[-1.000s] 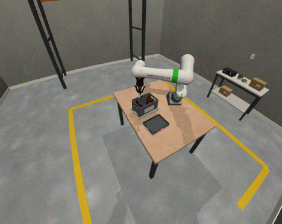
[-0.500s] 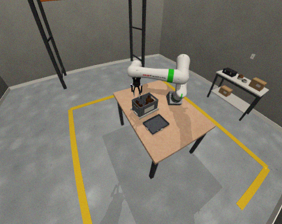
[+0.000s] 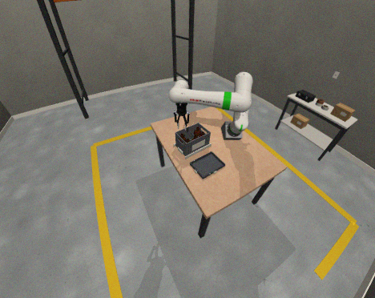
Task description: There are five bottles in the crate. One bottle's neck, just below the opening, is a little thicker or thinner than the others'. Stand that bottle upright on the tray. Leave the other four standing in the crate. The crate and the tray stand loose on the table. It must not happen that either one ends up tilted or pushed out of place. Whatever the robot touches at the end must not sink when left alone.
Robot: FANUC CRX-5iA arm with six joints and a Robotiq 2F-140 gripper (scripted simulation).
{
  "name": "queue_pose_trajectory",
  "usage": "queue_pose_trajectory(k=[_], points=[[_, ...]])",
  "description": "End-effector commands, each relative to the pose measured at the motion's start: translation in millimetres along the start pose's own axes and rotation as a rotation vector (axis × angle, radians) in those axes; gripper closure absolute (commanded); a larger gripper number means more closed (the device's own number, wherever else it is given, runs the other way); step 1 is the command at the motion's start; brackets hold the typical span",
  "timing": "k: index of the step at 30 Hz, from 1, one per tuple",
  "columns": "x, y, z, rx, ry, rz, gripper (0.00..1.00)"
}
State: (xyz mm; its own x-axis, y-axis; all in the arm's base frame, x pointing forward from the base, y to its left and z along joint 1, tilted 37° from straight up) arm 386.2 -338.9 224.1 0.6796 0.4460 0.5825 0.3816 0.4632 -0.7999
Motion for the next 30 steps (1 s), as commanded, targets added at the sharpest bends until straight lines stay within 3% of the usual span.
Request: queue_pose_trajectory(k=[1, 30], points=[[-0.1, -0.9, -0.2, -0.002, 0.0, 0.0, 0.56], [-0.1, 7.1, -0.3, -0.002, 0.0, 0.0, 0.56]])
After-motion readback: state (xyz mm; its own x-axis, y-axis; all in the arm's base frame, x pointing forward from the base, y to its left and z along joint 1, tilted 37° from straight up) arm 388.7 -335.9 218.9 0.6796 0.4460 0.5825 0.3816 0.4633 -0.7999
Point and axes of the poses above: the point where the finger pads meet when closed, its own y axis out along the fingers, its own z axis across the jaws, x = y × z, the point moved 7 cm from there along -y, back along the fingers, and after that the axes turned 5 degrees about y, right-handed, at the moved point
